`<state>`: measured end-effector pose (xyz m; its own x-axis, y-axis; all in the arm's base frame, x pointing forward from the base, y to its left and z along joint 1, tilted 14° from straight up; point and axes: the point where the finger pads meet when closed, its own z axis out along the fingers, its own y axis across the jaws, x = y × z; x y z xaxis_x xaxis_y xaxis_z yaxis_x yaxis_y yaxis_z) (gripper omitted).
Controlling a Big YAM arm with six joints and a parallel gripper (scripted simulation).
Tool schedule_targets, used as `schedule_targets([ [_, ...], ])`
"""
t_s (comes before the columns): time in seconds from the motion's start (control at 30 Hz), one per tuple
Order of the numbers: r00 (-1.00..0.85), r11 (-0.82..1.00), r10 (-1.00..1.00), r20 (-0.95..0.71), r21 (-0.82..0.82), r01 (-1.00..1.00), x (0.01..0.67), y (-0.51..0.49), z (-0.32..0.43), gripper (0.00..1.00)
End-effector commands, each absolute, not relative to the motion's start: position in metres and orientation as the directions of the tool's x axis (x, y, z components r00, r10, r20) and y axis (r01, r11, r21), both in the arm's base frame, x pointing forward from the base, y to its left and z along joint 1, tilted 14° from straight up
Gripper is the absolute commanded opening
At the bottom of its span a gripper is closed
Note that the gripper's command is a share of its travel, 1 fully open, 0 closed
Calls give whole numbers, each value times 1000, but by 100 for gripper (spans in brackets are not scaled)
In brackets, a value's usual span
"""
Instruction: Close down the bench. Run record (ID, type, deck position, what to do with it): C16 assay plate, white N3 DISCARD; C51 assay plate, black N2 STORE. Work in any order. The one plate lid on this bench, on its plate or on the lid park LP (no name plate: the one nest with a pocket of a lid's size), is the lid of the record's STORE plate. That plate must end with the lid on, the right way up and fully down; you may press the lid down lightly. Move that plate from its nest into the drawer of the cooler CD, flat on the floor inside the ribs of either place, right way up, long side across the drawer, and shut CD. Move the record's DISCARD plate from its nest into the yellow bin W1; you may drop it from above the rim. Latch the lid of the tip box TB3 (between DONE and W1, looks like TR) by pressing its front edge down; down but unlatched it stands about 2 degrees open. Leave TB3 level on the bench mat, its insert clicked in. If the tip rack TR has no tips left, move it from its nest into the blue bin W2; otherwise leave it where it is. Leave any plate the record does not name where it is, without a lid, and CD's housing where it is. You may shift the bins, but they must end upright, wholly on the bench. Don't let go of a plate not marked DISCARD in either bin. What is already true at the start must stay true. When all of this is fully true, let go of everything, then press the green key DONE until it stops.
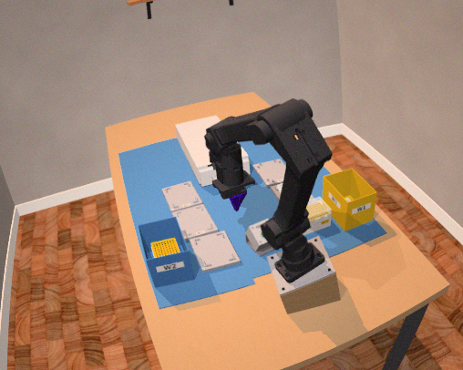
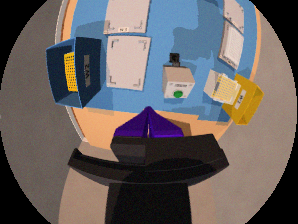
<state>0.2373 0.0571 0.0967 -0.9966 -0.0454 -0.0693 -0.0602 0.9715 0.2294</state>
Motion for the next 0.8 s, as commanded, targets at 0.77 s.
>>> schedule_targets([
  [0.77, -991, 973, -70, -115, 212, -93, 231, -26, 93, 0],
])
